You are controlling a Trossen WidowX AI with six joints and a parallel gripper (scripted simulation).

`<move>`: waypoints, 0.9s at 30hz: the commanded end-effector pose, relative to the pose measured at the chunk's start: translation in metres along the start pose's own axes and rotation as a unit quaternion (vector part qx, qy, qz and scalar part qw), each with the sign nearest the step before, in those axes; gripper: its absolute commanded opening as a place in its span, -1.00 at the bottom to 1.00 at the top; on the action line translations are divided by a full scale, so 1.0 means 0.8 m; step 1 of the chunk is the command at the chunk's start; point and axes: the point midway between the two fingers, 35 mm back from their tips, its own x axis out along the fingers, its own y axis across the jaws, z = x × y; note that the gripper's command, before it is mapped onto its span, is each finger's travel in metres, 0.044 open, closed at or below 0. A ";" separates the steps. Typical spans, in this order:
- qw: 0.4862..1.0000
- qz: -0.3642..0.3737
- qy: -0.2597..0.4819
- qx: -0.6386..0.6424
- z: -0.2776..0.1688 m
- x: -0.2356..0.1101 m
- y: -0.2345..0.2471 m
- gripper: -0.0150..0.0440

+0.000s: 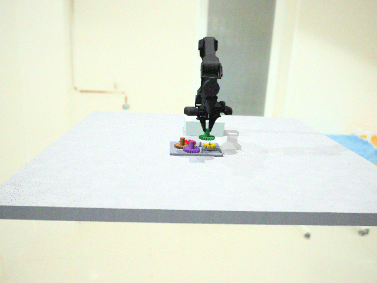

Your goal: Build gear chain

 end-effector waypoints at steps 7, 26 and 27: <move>0.999 -0.003 0.001 -0.053 -0.001 0.017 -0.001 -0.49; 0.999 -0.003 0.001 0.043 -0.001 0.052 -0.001 -0.49; 0.999 -0.003 0.001 0.052 -0.001 0.052 -0.001 -0.49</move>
